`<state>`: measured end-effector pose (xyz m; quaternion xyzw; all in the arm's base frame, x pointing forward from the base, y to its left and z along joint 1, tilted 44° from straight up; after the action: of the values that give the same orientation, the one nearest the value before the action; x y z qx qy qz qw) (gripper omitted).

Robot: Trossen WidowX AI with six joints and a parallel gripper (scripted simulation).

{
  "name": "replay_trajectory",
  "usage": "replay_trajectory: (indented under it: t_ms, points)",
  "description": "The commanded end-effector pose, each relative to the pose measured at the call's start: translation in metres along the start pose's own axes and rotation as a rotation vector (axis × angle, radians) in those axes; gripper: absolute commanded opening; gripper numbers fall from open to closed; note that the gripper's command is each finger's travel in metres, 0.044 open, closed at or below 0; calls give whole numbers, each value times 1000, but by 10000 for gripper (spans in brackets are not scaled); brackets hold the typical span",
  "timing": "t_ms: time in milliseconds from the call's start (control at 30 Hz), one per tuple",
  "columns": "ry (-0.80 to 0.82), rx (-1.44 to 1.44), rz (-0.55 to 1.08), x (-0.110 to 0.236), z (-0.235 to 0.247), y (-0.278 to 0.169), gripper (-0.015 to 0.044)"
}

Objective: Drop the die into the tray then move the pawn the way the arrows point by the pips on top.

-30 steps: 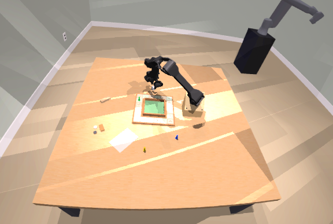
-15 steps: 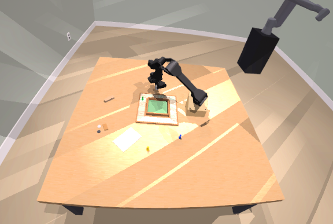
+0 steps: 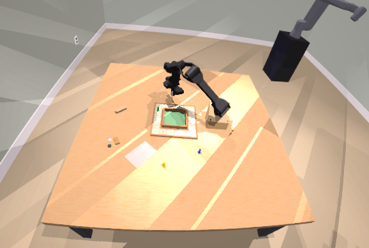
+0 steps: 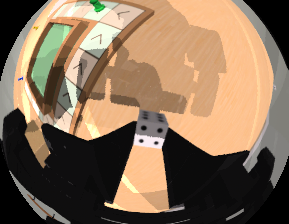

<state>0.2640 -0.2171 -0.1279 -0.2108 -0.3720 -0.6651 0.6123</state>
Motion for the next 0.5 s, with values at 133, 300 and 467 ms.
replay_trajectory:
  t_ms: [133,300,467]
  points:
    - [-2,0,14,52,-1,2,0]
    - [14,-6,28,91,4,0,0]
    - [16,-12,30,96,6,0,0]
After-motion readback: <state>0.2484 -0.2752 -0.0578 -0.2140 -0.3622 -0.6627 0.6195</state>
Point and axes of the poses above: the point midway between the two fingers, 35 mm back from their tips, its own x axis back along the fingers, its own z axis across the jaws, y = z × x, the point moved 7 cm from there along x, back along the fingers, and after that the axes turned 11 degrees about -x, right-handed, at the moved point
